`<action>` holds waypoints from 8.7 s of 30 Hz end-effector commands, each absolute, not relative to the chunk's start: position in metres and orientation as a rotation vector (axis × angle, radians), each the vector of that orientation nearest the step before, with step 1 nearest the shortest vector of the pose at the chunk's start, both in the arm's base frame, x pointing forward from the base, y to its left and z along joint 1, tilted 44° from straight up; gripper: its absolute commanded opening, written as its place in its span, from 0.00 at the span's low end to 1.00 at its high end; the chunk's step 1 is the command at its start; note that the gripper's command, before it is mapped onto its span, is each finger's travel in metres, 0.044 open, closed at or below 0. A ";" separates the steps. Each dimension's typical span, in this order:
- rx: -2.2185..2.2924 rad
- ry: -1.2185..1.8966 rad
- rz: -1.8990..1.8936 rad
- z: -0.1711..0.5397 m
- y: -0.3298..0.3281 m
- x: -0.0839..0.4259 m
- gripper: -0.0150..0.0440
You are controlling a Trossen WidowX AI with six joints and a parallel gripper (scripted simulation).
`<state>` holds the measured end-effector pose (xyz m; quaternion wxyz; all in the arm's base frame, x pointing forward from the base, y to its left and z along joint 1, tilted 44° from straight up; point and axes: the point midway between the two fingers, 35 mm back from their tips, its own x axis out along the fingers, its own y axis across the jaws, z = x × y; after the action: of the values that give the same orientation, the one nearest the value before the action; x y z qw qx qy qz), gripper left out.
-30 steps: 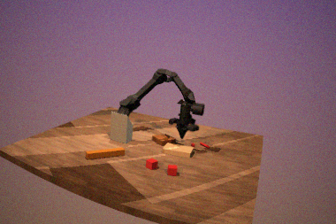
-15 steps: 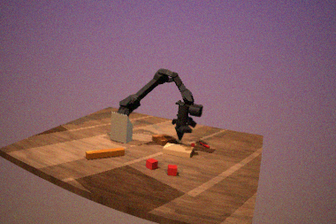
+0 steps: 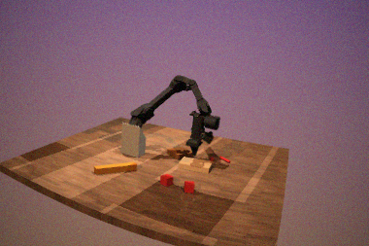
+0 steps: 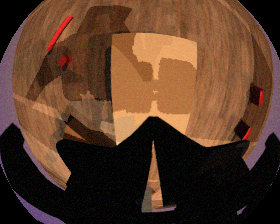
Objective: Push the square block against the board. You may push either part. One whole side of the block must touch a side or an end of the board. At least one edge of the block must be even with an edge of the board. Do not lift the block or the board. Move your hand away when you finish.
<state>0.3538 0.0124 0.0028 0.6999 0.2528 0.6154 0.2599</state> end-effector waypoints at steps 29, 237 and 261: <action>1.452 1.634 -0.267 -0.046 -0.032 0.329 0.25; 0.933 1.505 0.292 -0.027 0.045 0.478 0.25; 0.934 1.507 0.291 -0.018 0.058 0.448 0.25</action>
<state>0.4565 0.0515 -0.0166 0.6300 0.4057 0.6498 0.1272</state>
